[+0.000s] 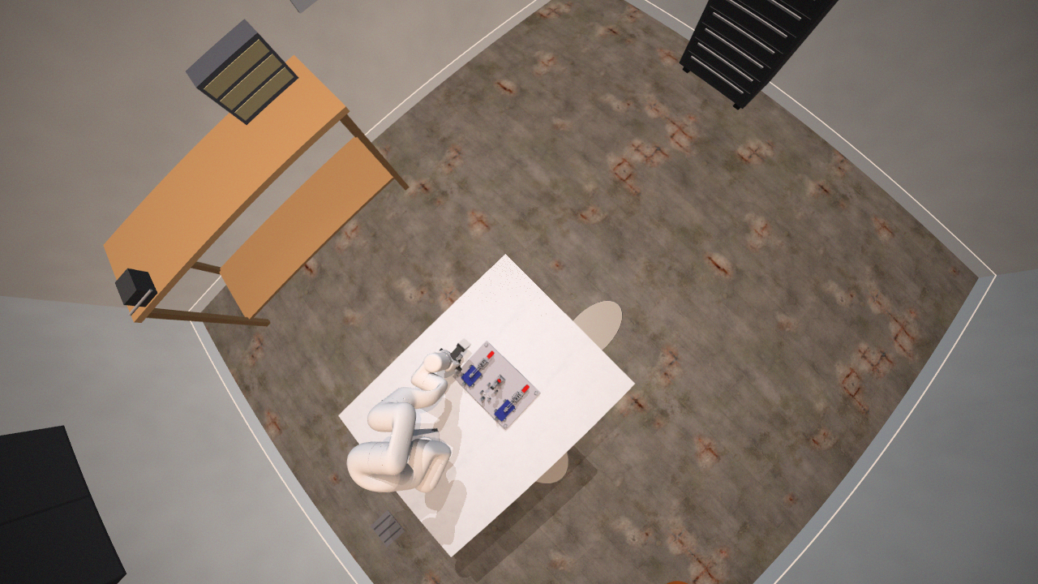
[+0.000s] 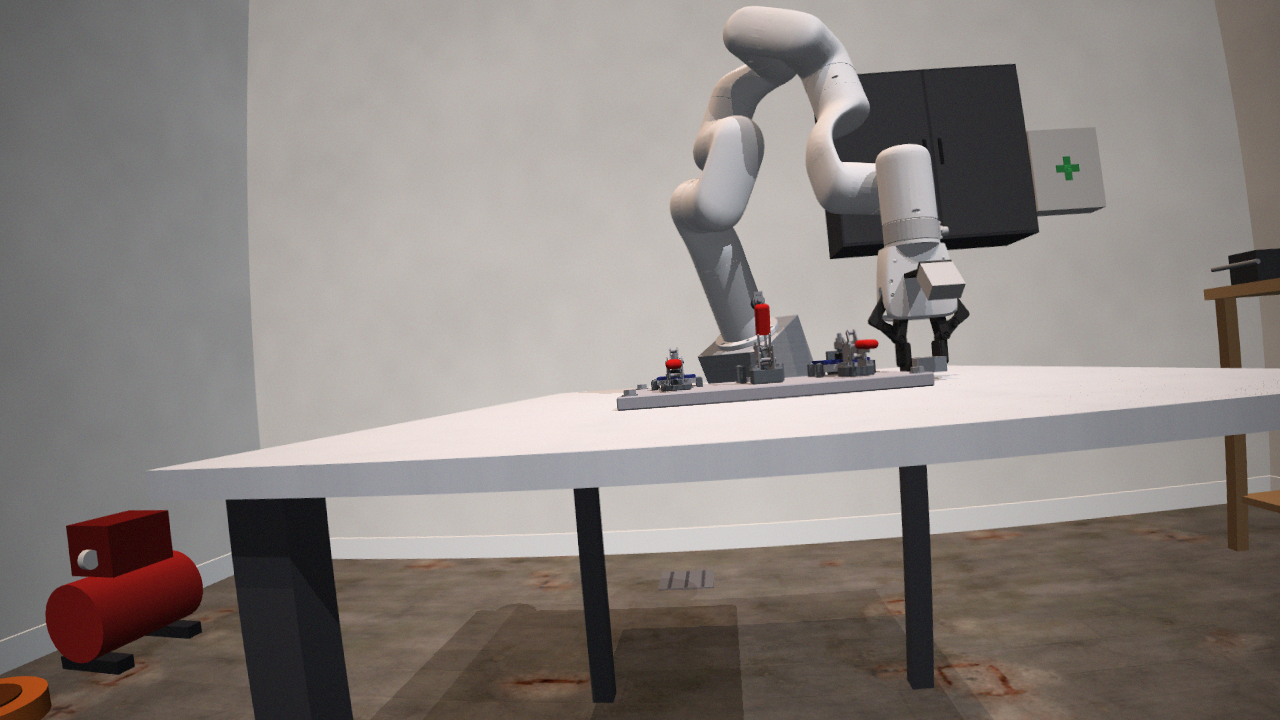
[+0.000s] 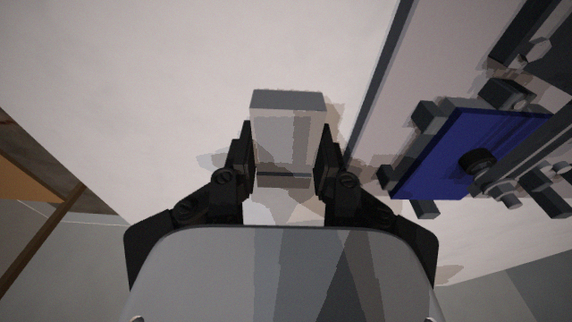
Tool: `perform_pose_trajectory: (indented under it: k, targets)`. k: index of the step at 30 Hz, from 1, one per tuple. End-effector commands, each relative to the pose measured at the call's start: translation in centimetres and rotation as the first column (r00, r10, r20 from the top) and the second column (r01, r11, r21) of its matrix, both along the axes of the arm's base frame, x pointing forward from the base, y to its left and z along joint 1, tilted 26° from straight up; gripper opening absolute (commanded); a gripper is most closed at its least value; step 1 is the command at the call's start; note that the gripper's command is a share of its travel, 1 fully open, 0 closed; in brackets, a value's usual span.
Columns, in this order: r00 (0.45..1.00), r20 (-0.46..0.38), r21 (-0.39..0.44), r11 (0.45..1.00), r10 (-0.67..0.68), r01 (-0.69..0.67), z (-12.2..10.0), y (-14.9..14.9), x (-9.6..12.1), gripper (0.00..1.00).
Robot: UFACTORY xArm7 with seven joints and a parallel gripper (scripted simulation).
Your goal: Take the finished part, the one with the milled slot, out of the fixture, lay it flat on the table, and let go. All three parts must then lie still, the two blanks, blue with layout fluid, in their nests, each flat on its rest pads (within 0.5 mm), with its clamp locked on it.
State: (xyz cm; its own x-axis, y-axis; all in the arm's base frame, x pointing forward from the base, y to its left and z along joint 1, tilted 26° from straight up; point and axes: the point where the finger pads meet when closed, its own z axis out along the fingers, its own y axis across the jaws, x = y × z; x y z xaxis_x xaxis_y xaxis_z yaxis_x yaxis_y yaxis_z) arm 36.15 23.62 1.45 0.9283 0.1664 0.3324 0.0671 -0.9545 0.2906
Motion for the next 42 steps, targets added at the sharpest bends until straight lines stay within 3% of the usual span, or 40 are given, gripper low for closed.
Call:
perform_pose_trajectory:
  k: [1, 42]
  targets:
    - [1.000, 0.001, 0.002, 1.000, 0.002, -0.002, -0.01, 0.12, 0.08, 0.00]
    - [1.000, 0.002, 0.002, 1.000, 0.001, -0.001, -0.34, 0.03, 0.21, 0.00]
